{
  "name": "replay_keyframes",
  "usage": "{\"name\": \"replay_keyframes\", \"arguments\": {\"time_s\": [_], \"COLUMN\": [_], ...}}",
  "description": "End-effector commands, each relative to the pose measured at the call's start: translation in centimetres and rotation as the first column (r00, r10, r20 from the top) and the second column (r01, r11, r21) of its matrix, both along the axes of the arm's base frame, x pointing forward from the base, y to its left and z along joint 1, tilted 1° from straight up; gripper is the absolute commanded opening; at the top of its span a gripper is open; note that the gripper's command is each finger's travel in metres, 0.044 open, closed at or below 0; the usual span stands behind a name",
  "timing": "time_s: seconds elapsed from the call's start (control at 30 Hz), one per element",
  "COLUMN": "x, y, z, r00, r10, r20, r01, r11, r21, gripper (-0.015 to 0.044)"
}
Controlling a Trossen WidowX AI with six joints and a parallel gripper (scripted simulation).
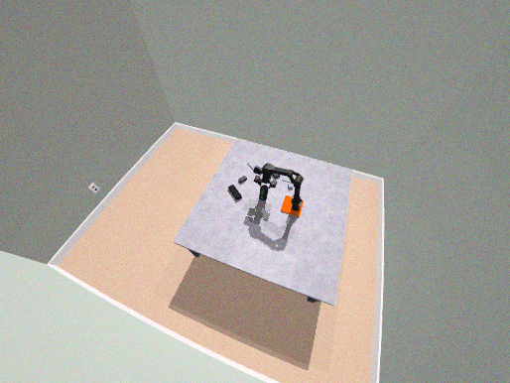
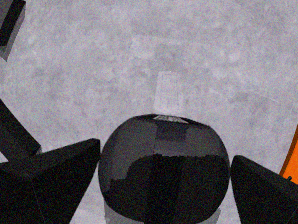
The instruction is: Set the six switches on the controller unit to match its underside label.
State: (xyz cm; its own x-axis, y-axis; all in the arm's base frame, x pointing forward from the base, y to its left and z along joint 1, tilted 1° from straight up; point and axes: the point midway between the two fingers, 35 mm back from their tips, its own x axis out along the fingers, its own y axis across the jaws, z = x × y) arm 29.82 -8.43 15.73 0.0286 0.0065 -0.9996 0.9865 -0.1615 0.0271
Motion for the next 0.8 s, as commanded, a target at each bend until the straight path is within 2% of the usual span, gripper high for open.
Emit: {"name": "replay_keyframes", "arguments": {"time_s": [0.0, 0.77], "x": [-0.1, -0.4], "y": [-0.3, -2.1], "z": [-0.5, -1.1], "r00": [1.000, 1.000], "r10": [0.006, 0.006], "r20": [-0.013, -0.013], "r01": [-0.006, -0.006], "r11": [1.000, 1.000], "r21": [-0.002, -0.003], "gripper": [0.0337, 0.0336]}}
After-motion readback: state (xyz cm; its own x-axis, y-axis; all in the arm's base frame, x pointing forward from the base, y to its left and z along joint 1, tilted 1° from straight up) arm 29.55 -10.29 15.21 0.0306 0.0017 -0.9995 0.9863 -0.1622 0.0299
